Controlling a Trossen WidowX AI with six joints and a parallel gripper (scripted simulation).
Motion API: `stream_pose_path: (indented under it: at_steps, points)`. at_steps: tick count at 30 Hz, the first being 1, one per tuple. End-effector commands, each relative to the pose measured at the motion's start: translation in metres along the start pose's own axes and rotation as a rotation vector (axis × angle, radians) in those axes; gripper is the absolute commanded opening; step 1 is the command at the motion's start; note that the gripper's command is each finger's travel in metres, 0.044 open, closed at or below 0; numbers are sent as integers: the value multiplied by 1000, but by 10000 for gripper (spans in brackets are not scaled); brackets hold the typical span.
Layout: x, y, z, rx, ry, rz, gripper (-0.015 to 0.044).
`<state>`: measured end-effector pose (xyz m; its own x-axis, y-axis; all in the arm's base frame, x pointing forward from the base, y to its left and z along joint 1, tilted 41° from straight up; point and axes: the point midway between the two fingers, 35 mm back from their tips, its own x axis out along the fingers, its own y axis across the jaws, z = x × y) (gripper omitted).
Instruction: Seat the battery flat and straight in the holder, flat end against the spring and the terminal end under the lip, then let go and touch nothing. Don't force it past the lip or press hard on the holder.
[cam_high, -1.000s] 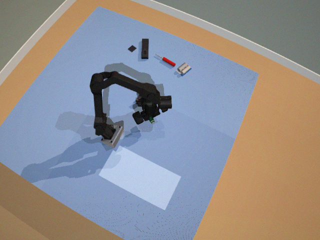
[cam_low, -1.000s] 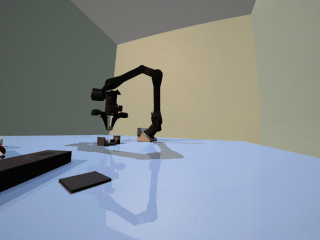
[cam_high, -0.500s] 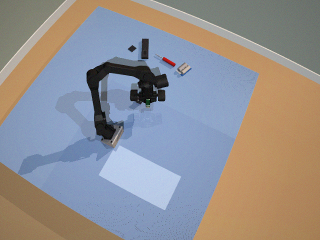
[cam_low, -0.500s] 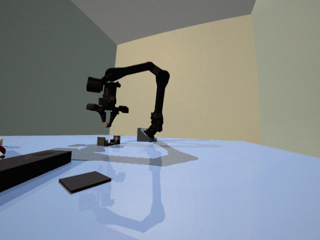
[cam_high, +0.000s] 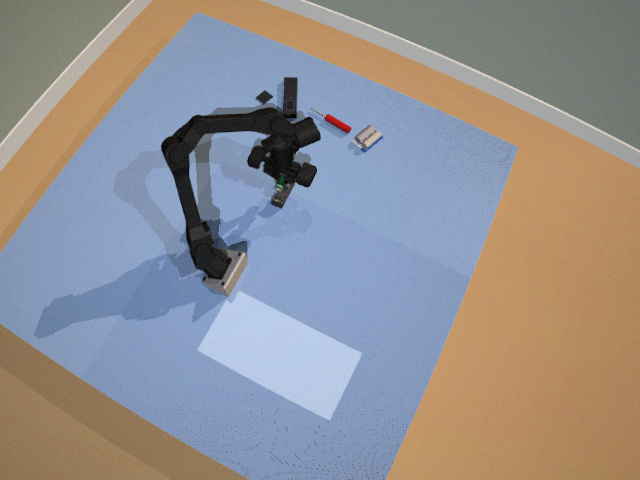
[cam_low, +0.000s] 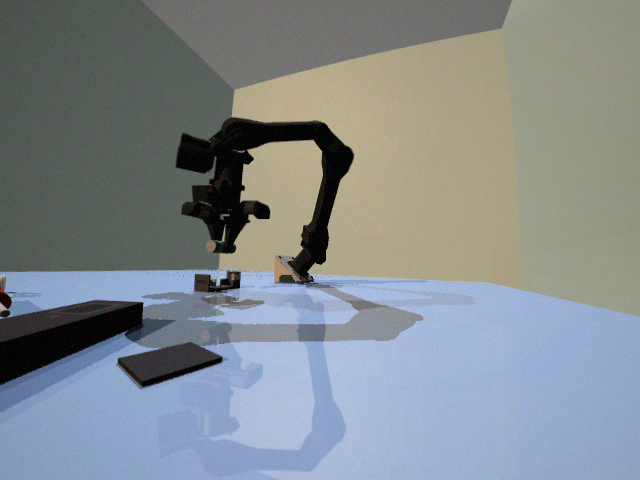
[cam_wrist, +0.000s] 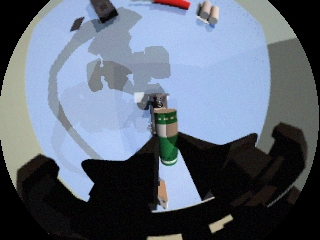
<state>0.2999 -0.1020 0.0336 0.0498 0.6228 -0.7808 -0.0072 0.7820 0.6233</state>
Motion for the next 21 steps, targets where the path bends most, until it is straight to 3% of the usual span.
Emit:
stream_pose_path:
  at_steps: [1, 12, 21]
  points:
    - [-1, 2, 1, 20, -2, 2, 83]
    - [37, 2, -6, 6, 241, 2, 83]
    - [41, 2, -5, 3, 289, 3, 83]
